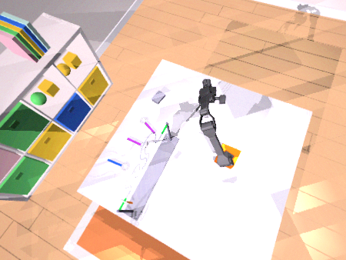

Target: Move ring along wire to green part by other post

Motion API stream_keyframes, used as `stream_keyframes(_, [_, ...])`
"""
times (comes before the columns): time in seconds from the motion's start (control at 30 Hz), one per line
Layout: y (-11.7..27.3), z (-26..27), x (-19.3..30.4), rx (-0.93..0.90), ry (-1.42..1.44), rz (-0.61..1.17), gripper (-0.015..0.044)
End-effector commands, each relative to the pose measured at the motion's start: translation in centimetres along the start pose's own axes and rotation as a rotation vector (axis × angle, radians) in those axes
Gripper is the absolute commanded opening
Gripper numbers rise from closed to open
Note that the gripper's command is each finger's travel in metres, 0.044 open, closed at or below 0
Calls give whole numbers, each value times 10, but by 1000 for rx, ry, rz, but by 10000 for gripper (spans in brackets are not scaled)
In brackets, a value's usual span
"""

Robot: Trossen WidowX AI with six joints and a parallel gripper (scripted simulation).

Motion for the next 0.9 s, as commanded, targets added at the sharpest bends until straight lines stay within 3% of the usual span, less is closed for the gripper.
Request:
stream_keyframes(0.0, [1,0,0,0,2,-2,374])
stream_keyframes(0.27, [42,19,-6,20,118,-126,164])
stream_keyframes(0.87, [166,78,9,95,469,-487,160])
Point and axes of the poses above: the point midway between the two fingers, 35 mm back from their tips, its own y axis back along the fingers, its own z axis across the jaws, x = y × z, the point moved 3 cm from there along y, back along the fingers, and after that the axes turned 5 degrees about y, right-handed, at the moved point
